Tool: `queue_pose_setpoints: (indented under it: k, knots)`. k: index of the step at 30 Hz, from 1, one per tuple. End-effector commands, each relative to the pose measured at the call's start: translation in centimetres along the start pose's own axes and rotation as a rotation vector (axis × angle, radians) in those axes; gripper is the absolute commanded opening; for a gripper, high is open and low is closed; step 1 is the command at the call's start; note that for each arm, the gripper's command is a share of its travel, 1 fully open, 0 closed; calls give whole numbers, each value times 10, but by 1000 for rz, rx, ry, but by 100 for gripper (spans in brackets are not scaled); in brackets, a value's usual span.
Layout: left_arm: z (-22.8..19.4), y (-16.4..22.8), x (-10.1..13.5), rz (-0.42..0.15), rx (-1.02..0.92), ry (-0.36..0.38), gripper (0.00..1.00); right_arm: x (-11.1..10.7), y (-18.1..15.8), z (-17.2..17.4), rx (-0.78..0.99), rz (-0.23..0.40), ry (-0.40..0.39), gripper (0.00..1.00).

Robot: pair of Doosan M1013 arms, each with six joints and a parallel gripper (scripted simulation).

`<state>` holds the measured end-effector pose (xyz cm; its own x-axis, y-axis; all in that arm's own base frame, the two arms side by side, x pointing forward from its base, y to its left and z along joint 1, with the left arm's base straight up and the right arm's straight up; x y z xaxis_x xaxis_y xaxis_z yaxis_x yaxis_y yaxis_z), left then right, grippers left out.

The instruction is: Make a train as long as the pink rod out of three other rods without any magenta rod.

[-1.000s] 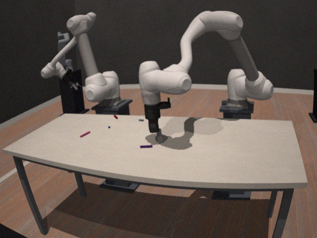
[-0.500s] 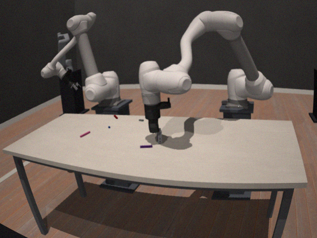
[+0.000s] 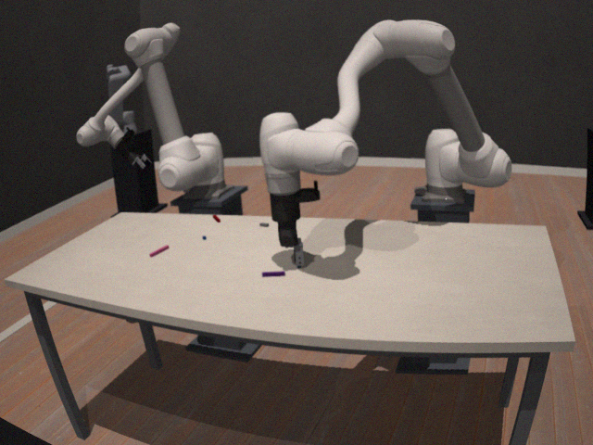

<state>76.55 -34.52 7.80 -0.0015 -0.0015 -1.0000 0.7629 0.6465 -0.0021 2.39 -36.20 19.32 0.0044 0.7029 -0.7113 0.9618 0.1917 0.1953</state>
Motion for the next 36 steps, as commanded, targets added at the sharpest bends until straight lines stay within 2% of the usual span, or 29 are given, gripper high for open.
queue_pose_setpoints:
  k: [1, 10, 12, 18, 23, 24, 36]
  knots:
    - [0, 3, -16, 6, -6, -2, 54, 1, 1, -2, -3, 14, 2, 100]
    - [0, 3, -64, 6, -6, -2, 54, 1, 1, -2, -3, 14, 2, 100]
    - [0, 3, -64, 6, -6, -2, 54, 1, 1, -2, -3, 14, 2, 100]
    - [0, 3, -85, 6, -6, -2, 54, 1, 1, -2, -3, 14, 2, 100]
    - [0, 3, -88, 6, -6, -1, 54, 1, 1, -2, -3, 14, 2, 100]
    - [0, 3, -87, 5, -6, 0, 100, 1, 1, -2, -3, 14, 2, 100]
    - [0, 3, -87, 6, -6, -3, 100, 1, 1, -2, -3, 14, 2, 100]
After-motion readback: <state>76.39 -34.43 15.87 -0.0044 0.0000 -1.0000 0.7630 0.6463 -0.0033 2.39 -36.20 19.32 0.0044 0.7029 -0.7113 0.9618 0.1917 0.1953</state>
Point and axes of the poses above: on each arm, the point where the finger pads meet when closed, its own x axis out along the fingers, its own y axis across the jaws, z = x × y, the point moved 5 cm from there along -x, back along the fingers, and after that the axes turned 14 degrees about -x, right-handed, at the moved point
